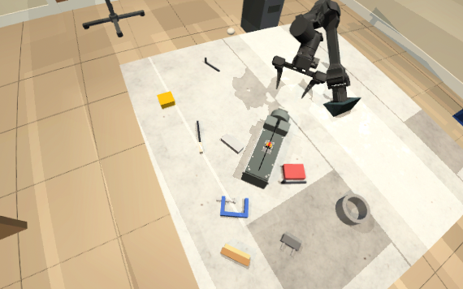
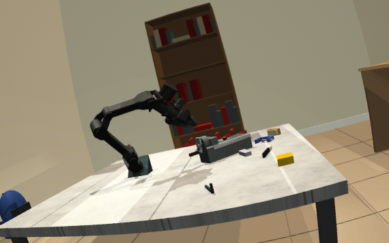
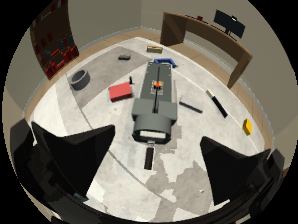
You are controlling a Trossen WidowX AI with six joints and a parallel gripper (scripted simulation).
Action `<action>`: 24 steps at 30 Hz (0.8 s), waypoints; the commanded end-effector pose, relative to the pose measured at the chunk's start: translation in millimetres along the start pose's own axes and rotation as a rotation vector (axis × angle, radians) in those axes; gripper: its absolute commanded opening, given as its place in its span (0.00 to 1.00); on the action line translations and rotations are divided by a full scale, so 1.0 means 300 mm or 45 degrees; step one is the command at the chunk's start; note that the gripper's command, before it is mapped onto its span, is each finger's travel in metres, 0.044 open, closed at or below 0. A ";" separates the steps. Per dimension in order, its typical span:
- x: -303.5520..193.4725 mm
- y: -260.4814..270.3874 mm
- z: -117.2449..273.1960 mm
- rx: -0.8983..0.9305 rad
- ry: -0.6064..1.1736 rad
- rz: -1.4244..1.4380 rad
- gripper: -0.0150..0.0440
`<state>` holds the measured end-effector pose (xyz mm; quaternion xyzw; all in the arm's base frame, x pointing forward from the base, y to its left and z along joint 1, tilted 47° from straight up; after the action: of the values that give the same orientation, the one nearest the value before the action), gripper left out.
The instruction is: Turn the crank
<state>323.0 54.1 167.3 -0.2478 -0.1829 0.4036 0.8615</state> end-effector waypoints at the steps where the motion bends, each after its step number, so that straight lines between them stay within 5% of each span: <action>1: -0.039 0.008 -0.042 0.011 0.007 0.009 1.00; 24: -0.229 0.030 -0.215 0.004 0.005 0.015 1.00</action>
<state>310.3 -10.4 106.2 -0.2498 -0.1798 0.4053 0.8608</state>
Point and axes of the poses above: the point midway between the two fingers, 35 mm back from their tips, its own z axis back along the fingers, its own y axis across the jaws, x = y × z, the point moved 2 cm from there along z, back along the fingers, and after that the axes turned 6 degrees about z, right-handed, at the moved point
